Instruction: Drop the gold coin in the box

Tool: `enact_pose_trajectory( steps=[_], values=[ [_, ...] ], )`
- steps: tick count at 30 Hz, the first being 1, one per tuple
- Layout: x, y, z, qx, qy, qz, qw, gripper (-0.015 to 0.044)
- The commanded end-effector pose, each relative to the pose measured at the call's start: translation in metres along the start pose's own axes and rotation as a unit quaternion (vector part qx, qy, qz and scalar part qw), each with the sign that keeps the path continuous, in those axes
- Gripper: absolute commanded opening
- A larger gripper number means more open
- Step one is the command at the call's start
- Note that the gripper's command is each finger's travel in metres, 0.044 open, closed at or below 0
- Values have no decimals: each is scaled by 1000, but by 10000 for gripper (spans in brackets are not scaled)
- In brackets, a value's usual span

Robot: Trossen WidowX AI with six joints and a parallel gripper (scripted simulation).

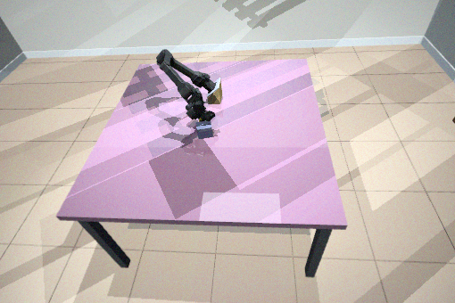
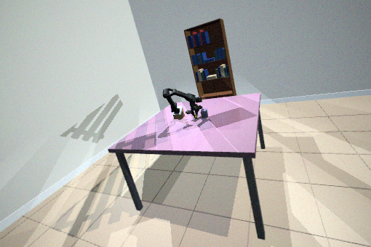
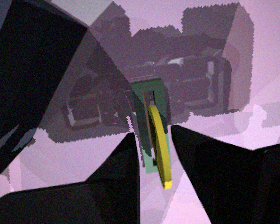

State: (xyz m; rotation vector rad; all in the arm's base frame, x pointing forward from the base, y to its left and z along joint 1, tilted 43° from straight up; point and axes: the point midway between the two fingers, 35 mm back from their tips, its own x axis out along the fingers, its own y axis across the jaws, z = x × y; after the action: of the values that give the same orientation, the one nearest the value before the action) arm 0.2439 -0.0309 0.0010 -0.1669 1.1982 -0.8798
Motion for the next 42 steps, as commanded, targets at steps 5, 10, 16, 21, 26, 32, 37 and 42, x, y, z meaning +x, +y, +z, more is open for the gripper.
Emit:
enact_pose_trajectory(
  steps=[5, 10, 16, 21, 26, 32, 37, 42],
  values=[
    [2, -1, -1, -3, 1, -3, 1000, 0],
    [2, -1, -1, -3, 1, -3, 1000, 0],
    [-3, 1, 2, 5, -5, 5, 1000, 0],
    [-12, 3, 5, 11, -10, 14, 1000, 0],
    [-21, 4, 4, 8, -6, 13, 1000, 0],
    [-34, 5, 3, 5, -2, 12, 1000, 0],
    [-46, 5, 3, 3, 0, 10, 1000, 0],
    [-59, 5, 2, 1, 1, 8, 1000, 0]
  ],
)
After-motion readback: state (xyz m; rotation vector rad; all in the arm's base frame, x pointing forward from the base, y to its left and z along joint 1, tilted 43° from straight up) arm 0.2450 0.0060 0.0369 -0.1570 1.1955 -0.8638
